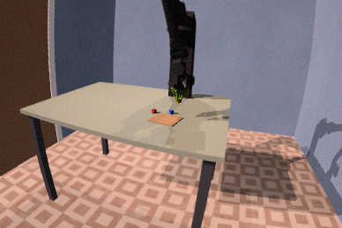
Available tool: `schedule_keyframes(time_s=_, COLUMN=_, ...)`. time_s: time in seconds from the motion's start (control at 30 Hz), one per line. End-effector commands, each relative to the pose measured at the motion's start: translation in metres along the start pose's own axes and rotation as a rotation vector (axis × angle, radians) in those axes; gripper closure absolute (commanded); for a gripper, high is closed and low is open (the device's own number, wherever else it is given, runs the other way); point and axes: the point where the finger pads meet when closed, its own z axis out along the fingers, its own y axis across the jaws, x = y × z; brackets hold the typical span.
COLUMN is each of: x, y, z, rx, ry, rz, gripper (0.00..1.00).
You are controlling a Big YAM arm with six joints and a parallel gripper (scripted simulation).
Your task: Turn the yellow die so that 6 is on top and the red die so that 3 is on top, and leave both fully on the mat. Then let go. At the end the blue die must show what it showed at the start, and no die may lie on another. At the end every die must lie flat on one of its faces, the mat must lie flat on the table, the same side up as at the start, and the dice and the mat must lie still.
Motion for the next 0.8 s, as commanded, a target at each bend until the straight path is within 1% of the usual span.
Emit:
schedule_keyframes(time_s=0.0, x=-0.009, y=0.016, z=0.003, rx=-0.018, ry=0.009, rz=-0.19, gripper=0.85)
schedule_keyframes(time_s=0.07, x=-0.014, y=0.019, z=0.003, rx=-0.018, ry=0.008, rz=-0.237, gripper=0.85)
schedule_keyframes(time_s=0.2, x=-0.029, y=0.03, z=0.003, rx=-0.019, ry=0.006, rz=-0.383, gripper=0.85)
schedule_keyframes(time_s=0.23, x=-0.03, y=0.031, z=0.003, rx=-0.019, ry=0.006, rz=-0.391, gripper=0.85)
schedule_keyframes(time_s=0.27, x=-0.035, y=0.035, z=0.003, rx=-0.02, ry=0.005, rz=-0.446, gripper=0.85)
schedule_keyframes(time_s=0.37, x=-0.043, y=0.04, z=0.003, rx=-0.02, ry=0.004, rz=-0.521, gripper=0.85)
schedule_keyframes(time_s=0.4, x=-0.048, y=0.044, z=0.003, rx=-0.02, ry=0.004, rz=-0.571, gripper=0.85)
schedule_keyframes(time_s=0.5, x=-0.048, y=0.045, z=0.003, rx=-0.02, ry=0.004, rz=-0.576, gripper=0.85)
schedule_keyframes(time_s=0.63, x=-0.064, y=0.056, z=0.004, rx=-0.021, ry=0.002, rz=-0.731, gripper=0.85)
schedule_keyframes(time_s=0.77, x=-0.07, y=0.061, z=0.004, rx=-0.021, ry=0.001, rz=-0.79, gripper=0.85)
